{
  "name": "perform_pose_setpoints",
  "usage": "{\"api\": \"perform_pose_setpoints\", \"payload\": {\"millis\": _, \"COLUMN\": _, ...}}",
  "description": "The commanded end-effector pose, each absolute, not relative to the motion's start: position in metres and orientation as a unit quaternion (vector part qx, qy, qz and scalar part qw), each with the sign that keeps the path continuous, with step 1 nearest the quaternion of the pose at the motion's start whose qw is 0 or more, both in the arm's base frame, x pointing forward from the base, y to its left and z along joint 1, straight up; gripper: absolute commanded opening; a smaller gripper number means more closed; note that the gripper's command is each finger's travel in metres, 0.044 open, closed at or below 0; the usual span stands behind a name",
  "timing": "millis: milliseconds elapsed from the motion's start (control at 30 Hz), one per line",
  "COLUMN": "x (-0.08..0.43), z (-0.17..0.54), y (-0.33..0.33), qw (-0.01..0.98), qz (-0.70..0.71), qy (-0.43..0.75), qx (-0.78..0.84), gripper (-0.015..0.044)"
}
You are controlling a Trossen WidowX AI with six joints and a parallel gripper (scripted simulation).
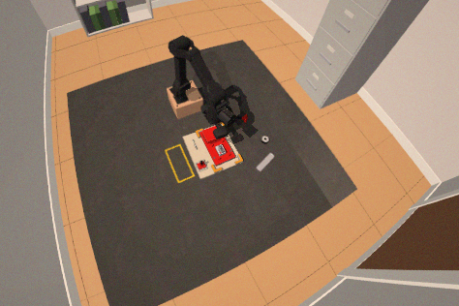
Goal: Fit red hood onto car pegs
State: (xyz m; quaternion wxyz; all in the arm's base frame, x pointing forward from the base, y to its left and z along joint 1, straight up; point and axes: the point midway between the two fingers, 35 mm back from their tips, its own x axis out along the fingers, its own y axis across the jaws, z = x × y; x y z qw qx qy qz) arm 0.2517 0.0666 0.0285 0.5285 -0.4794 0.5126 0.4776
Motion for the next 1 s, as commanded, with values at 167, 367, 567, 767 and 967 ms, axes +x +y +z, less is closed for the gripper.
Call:
{"api": "perform_pose_setpoints", "payload": {"millis": 167, "x": 0.25, "z": 0.02, "y": 0.066, "qw": 0.525, "qz": 0.478, "qy": 0.514, "qx": -0.481, "gripper": 0.044}}
{"api": "perform_pose_setpoints", "payload": {"millis": 367, "x": 0.25, "z": 0.016, "y": 0.066, "qw": 0.525, "qz": 0.478, "qy": 0.514, "qx": -0.481, "gripper": 0.044}}
{"api": "perform_pose_setpoints", "payload": {"millis": 567, "x": 0.25, "z": 0.012, "y": 0.066, "qw": 0.525, "qz": 0.478, "qy": 0.514, "qx": -0.481, "gripper": 0.044}}
{"api": "perform_pose_setpoints", "payload": {"millis": 767, "x": 0.25, "z": 0.007, "y": 0.066, "qw": 0.525, "qz": 0.478, "qy": 0.514, "qx": -0.48, "gripper": 0.044}}
{"api": "perform_pose_setpoints", "payload": {"millis": 967, "x": 0.249, "z": 0.003, "y": 0.067, "qw": 0.525, "qz": 0.478, "qy": 0.514, "qx": -0.48, "gripper": 0.044}}
